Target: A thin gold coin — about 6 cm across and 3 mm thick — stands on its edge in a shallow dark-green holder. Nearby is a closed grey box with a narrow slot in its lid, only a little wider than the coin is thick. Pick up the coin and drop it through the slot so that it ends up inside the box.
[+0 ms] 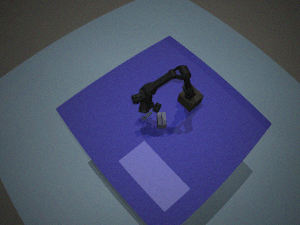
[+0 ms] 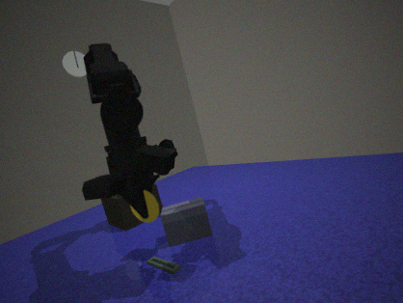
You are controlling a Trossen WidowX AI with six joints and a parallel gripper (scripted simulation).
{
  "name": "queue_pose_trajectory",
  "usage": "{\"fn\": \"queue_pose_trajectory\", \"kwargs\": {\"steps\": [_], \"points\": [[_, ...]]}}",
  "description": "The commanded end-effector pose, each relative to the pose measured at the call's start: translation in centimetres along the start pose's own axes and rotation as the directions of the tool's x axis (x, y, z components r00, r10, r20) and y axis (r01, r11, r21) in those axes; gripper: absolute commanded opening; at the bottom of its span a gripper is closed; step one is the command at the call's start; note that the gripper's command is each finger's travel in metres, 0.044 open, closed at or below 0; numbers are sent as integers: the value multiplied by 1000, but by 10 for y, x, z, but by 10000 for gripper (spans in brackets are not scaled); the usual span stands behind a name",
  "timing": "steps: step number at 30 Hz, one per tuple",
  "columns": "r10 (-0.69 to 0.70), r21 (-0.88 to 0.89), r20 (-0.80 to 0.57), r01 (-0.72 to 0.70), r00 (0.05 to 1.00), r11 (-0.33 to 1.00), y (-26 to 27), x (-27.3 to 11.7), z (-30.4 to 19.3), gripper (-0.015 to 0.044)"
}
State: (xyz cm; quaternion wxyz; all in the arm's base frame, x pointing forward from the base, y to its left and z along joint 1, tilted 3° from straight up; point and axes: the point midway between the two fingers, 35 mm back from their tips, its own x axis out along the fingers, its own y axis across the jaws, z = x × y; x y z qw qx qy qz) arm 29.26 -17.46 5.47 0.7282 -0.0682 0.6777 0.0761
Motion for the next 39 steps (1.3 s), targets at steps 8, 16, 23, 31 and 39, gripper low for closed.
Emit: {"fn": "queue_pose_trajectory", "kwargs": {"steps": [8, 16, 23, 31, 39], "points": [[0, -353, 3, 1, 1000, 936, -6, -1, -1, 0], [0, -486, 3, 1, 1000, 874, -8, -1, -1, 0], [1, -489, 3, 1, 1000, 872, 1, -2, 1, 0], [2, -489, 3, -1, 1000, 872, 22, -2, 5, 0], [4, -488, 3, -2, 1000, 873, 43, -3, 8, 0]]}}
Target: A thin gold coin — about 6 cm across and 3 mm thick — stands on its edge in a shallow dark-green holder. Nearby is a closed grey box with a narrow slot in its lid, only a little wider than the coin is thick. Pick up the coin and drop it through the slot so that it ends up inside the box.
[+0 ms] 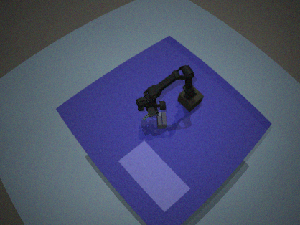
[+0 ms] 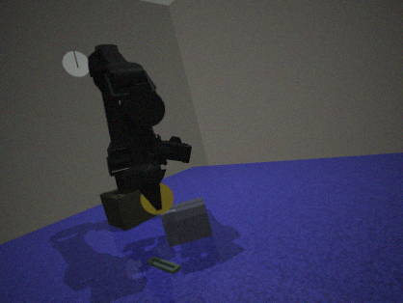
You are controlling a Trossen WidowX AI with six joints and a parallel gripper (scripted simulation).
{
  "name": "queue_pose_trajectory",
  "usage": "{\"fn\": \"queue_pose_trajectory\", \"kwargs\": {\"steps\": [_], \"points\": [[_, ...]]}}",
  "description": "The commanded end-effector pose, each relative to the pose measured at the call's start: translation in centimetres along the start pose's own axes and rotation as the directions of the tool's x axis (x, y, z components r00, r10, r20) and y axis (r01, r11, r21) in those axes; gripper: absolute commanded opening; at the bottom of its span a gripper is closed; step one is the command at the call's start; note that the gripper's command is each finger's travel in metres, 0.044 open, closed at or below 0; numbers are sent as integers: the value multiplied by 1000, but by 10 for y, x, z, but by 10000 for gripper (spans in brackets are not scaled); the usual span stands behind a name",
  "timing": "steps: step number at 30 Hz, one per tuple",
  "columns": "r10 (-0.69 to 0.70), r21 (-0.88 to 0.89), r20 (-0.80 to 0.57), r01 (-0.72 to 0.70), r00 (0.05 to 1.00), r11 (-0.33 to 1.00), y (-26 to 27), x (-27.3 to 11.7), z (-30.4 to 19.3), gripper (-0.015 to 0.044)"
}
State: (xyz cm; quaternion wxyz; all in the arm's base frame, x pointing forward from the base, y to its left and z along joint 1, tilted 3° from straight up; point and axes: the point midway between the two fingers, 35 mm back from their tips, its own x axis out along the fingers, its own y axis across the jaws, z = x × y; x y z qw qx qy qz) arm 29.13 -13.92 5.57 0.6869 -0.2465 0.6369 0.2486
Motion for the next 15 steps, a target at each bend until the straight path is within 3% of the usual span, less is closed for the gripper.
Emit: {"fn": "queue_pose_trajectory", "kwargs": {"steps": [1, 15], "points": [[-8, 1, 2, 8, 1000, 1000, 8, -2, 7, 0], [-5, 2, 5, 5, 1000, 1000, 40, -1, 25, 0]]}}
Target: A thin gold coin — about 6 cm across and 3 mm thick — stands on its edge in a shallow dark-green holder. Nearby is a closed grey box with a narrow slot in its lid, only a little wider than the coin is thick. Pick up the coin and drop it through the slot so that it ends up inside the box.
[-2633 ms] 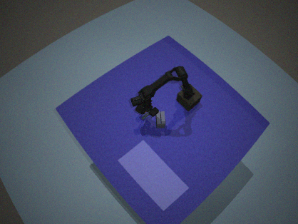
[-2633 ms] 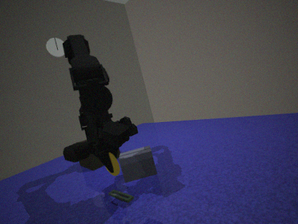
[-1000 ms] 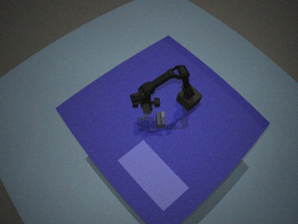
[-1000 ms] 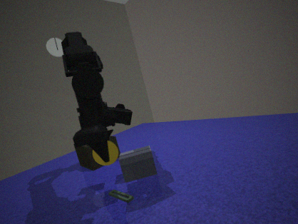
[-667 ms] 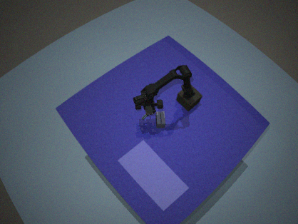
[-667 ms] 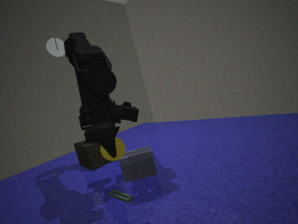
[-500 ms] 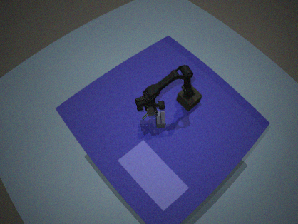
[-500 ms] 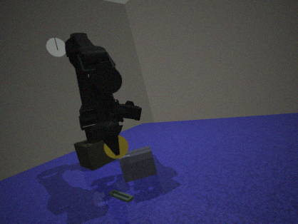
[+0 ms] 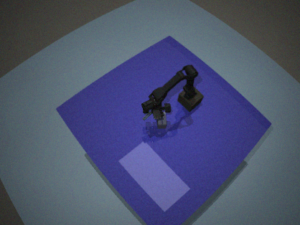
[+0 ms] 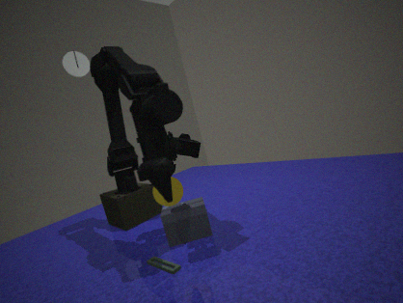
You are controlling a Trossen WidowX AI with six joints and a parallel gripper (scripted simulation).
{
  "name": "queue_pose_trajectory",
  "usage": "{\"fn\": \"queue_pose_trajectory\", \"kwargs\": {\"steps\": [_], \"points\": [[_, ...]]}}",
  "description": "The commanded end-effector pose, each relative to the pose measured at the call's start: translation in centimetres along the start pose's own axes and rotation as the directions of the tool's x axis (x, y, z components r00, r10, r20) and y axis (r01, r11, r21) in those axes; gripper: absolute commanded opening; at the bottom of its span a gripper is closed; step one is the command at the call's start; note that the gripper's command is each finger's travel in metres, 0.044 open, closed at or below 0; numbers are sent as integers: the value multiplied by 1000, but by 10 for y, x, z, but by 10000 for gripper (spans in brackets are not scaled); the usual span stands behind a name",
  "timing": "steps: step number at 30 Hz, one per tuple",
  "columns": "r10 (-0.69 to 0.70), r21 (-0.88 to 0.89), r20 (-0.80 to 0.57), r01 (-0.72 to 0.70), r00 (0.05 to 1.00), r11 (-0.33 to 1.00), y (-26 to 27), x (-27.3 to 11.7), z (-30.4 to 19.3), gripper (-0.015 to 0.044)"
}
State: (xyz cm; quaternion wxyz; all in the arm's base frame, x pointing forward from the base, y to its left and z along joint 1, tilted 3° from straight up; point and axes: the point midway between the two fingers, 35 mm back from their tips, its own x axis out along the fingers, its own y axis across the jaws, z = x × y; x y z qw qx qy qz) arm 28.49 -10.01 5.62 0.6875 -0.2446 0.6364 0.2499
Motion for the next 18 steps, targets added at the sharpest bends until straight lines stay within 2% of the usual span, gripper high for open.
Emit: {"fn": "queue_pose_trajectory", "kwargs": {"steps": [1, 18], "points": [[-8, 1, 2, 8, 1000, 1000, 9, -1, 5, 0], [-3, 2, 3, 3, 1000, 1000, 42, 1, 18, 5]]}}
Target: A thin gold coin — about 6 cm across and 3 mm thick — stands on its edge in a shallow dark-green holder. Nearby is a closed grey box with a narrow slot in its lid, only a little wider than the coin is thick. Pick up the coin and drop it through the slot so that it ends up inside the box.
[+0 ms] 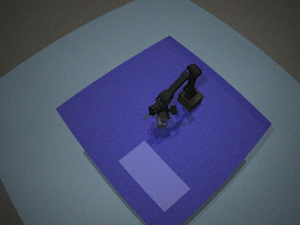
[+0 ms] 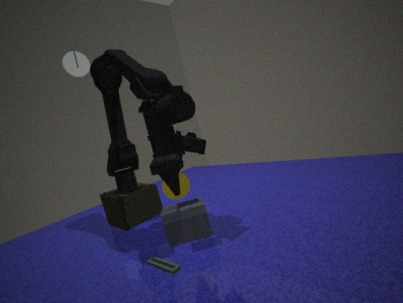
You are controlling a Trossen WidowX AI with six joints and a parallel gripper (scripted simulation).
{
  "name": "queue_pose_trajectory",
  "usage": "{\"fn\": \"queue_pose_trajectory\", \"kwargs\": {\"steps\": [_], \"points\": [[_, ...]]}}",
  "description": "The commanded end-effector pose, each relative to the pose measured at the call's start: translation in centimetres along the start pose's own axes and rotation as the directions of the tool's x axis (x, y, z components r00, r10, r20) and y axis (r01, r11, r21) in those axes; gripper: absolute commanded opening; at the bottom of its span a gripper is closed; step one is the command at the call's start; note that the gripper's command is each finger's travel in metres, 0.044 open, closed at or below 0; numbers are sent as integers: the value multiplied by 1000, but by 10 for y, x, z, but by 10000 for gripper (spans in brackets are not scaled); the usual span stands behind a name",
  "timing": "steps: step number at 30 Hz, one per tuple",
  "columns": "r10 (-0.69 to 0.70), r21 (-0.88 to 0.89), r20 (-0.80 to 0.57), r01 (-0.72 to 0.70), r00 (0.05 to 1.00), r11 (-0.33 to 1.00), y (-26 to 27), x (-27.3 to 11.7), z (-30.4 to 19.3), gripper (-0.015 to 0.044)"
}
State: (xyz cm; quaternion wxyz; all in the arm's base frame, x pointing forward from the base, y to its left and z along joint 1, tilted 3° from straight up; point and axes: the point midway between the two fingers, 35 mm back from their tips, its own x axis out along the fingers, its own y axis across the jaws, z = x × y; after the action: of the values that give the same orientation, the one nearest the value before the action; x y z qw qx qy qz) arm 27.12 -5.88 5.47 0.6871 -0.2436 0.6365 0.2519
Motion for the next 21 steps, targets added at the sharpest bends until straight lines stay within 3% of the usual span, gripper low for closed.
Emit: {"fn": "queue_pose_trajectory", "kwargs": {"steps": [1, 21], "points": [[-5, 2, 2, 5, 1000, 1000, 1, -1, 1, 0], [0, 6, 1, 0, 1000, 1000, 3, -2, 2, 0]]}}
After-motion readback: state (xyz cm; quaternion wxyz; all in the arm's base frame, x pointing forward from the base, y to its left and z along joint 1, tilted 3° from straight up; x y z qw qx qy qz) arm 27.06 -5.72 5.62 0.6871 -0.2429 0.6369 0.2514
